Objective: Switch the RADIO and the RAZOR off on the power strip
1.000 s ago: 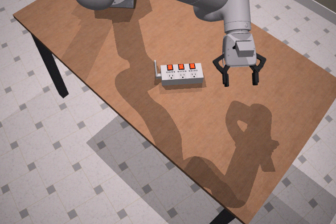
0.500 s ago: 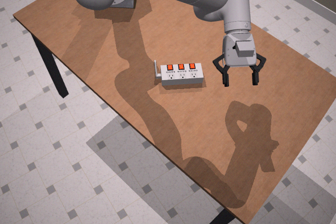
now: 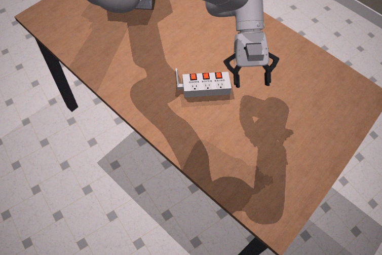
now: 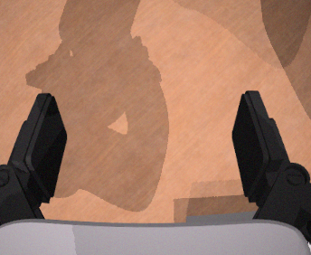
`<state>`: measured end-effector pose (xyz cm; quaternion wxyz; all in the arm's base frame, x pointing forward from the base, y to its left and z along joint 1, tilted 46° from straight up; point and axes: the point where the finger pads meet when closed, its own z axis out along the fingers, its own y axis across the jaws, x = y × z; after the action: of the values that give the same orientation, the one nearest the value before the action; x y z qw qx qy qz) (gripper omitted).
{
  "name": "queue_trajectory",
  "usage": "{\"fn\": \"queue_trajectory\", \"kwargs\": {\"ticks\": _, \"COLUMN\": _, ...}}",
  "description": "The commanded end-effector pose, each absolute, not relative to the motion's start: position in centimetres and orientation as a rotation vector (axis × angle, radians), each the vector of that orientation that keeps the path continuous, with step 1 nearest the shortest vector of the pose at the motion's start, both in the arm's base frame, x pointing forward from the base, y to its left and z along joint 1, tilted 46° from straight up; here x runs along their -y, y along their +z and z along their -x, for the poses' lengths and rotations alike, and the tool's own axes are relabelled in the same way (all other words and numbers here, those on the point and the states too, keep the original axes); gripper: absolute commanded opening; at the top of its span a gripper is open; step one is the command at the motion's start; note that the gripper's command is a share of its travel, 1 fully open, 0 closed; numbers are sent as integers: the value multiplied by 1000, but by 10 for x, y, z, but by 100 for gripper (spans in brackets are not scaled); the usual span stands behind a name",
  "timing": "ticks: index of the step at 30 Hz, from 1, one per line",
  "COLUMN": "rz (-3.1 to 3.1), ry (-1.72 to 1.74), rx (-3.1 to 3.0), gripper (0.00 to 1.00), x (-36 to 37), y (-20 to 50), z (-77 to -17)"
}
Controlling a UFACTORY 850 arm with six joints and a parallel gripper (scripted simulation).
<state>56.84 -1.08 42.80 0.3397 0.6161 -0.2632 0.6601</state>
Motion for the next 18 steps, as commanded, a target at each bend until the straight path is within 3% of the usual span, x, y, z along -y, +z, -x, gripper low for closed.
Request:
{"fn": "queue_trajectory", "kwargs": {"ticks": 1, "rz": -1648, "ry": 1694, "rx": 709, "gripper": 100, "x": 17, "y": 387, "z": -549}}
{"fn": "queue_trajectory", "kwargs": {"ticks": 6, "rz": -1710, "ry": 1625, "rx": 762, "gripper": 100, "x": 36, "y": 324, "z": -503}}
{"fn": "queue_trajectory", "kwargs": {"ticks": 18, "rz": -1744, "ry": 1559, "rx": 814, "gripper": 100, "x": 57, "y": 275, "z": -453}}
